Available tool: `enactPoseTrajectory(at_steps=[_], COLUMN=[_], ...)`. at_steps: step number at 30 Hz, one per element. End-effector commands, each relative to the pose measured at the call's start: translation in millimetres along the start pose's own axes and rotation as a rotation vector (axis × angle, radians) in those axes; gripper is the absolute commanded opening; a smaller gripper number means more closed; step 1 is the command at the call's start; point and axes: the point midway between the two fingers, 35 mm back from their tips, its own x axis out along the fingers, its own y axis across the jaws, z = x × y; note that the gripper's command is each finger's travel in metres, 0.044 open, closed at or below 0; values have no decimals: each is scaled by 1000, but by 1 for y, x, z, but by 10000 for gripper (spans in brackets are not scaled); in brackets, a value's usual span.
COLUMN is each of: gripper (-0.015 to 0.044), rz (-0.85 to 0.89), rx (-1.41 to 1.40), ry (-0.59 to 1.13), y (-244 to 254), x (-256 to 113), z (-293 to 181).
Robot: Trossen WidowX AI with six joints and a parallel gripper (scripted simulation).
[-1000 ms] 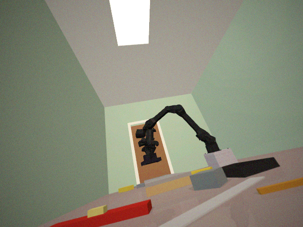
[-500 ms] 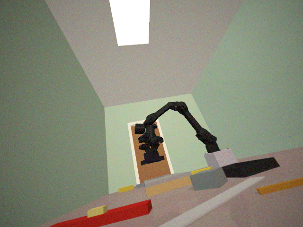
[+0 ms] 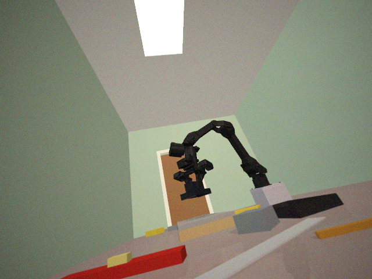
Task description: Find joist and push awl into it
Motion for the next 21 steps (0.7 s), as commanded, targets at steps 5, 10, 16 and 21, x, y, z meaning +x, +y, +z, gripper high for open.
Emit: enactPoseTrajectory(at_steps=[5, 10, 16, 21], gripper=[0, 0, 0, 0], rz=[30, 55, 86, 112], rx=[-121, -200, -294, -372], ry=[-11, -14, -19, -23], y=[50, 83, 123, 156], x=[4, 7, 10, 11], z=[17, 23, 27, 27])
